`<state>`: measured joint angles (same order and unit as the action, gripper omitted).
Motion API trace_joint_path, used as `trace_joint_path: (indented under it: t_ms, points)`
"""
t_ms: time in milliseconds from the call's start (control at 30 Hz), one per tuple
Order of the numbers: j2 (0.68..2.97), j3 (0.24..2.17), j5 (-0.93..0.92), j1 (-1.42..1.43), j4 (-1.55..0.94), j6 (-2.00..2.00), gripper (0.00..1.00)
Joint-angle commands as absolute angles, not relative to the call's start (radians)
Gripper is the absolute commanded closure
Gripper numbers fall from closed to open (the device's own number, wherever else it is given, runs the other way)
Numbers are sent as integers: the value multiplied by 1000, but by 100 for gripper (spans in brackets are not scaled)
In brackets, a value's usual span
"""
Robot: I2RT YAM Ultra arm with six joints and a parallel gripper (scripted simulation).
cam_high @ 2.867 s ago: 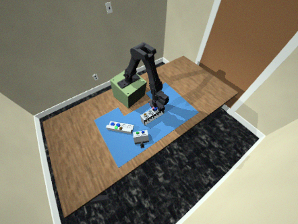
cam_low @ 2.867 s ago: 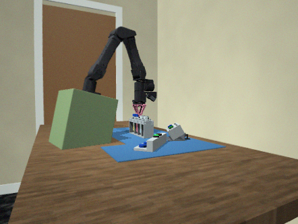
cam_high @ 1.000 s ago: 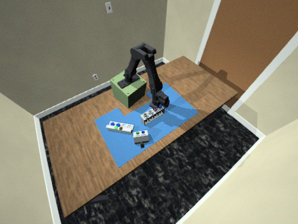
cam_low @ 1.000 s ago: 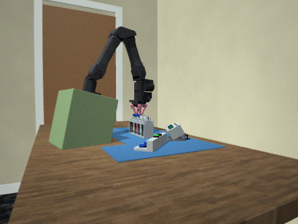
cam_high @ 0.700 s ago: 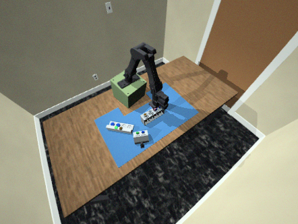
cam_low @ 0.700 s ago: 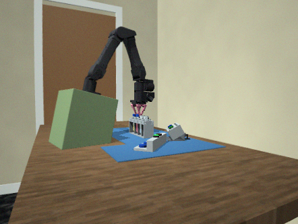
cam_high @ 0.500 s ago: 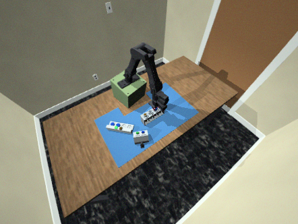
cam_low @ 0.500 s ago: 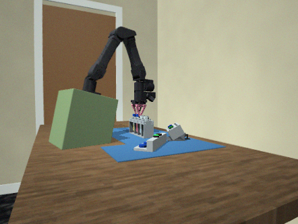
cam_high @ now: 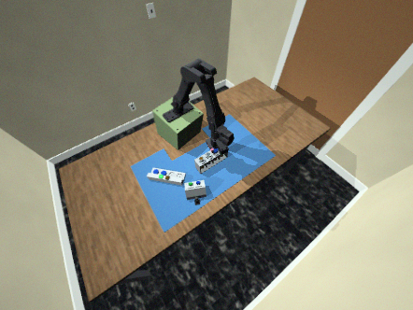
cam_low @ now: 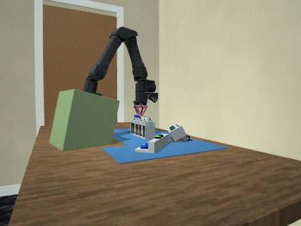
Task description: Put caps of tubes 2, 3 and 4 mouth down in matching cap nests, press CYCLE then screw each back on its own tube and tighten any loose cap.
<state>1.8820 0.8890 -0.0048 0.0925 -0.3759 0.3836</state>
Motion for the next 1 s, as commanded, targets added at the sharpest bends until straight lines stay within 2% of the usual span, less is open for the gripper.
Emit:
trace_joint_path:
  t_ms: [0, 200, 967]
  points:
    - [1872, 890, -5, 91, -366, 392, 51]
    - [1872, 890, -5, 91, -366, 392, 51]
    - [1868, 890, -5, 90, -370, -393, 51]
